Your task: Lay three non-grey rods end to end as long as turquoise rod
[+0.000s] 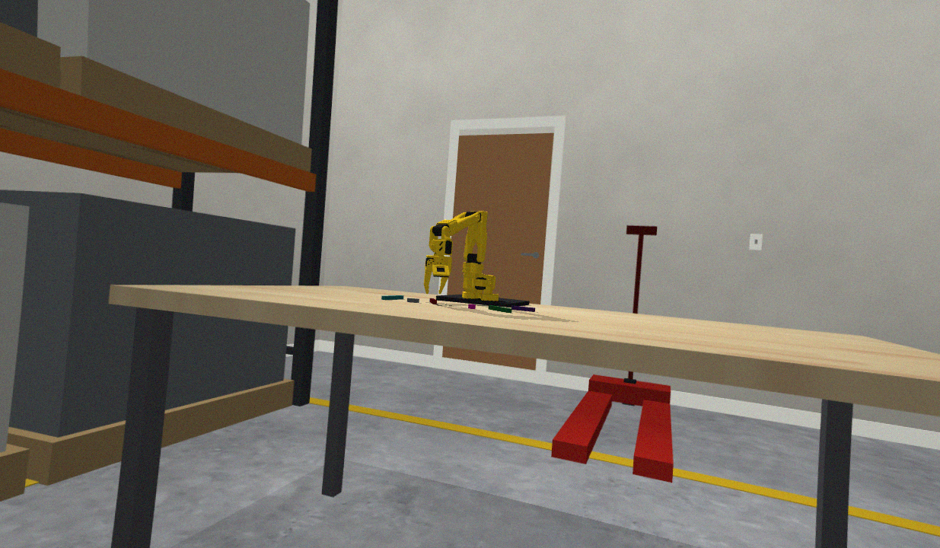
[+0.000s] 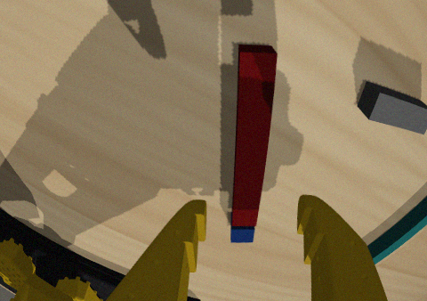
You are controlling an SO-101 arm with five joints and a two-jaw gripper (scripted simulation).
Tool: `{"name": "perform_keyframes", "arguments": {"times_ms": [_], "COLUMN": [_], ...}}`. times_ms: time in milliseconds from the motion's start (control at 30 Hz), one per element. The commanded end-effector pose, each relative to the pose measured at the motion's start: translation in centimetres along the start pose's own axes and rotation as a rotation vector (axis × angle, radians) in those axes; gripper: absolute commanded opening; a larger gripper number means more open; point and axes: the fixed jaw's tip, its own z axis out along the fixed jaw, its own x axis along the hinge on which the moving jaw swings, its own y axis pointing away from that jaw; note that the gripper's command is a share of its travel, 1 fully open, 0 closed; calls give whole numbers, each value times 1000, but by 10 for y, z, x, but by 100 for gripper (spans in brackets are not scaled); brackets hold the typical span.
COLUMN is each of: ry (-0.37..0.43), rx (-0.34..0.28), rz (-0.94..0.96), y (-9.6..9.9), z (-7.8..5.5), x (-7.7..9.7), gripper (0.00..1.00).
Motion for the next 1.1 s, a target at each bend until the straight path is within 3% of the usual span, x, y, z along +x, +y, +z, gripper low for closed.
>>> {"name": "perform_keyframes", "arguments": {"times_ms": [0,500,1067], "ry": [-15,-15,-15], "rx": [16,16,16], "rz": [1,1,1], "y": [-1,-1,-1], "z": [-9,-29,-31], "x": [-3,-2,-2], "gripper": [17,17,17]}}
